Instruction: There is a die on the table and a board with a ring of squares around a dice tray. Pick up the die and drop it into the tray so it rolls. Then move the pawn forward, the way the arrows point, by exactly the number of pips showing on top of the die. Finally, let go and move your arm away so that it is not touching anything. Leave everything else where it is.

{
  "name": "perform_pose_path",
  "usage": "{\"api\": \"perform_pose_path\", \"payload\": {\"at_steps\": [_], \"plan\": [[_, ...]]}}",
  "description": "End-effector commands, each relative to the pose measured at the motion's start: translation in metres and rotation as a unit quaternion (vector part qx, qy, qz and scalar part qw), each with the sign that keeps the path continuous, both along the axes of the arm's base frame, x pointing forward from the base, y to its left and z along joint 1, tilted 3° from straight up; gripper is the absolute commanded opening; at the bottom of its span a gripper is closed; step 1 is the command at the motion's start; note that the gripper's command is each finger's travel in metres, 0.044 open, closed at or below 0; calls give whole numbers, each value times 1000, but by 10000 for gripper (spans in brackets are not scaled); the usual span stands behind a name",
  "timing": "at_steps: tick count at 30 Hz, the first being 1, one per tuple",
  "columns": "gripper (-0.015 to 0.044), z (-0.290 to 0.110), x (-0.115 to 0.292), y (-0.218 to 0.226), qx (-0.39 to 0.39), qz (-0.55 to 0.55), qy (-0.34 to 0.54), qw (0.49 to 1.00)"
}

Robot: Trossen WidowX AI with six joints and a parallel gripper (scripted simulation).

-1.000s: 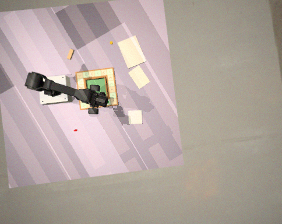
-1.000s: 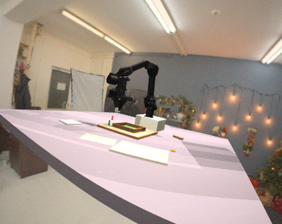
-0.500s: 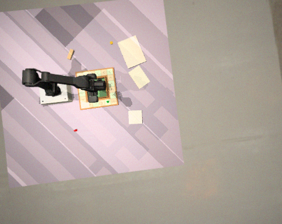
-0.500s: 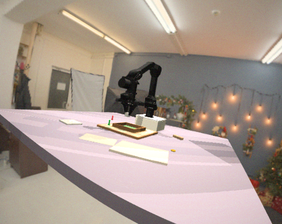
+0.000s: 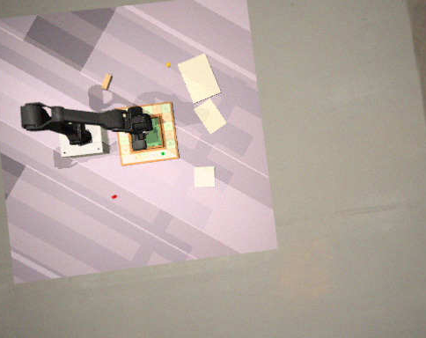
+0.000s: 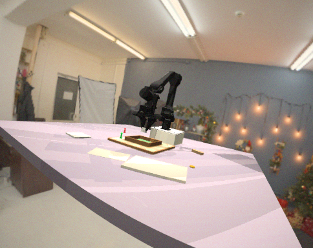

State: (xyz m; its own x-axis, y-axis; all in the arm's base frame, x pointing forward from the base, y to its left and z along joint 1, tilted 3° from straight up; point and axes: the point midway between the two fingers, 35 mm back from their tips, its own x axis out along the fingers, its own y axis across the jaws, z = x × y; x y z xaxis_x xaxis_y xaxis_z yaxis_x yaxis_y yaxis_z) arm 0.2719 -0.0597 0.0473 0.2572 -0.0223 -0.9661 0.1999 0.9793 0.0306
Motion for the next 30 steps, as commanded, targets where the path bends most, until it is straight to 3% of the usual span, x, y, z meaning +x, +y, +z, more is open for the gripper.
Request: {"api": "perform_pose_path", "payload": {"at_steps": [1, 16, 23, 30], "plan": [[0, -2, 2, -1, -12, -5, -66, 998], [0, -10, 6, -2, -63, -10, -307, 950], [0, -7, 4, -2, -65, -11, -317, 946], [0, 24, -16, 4, -65, -11, -317, 946]]}}
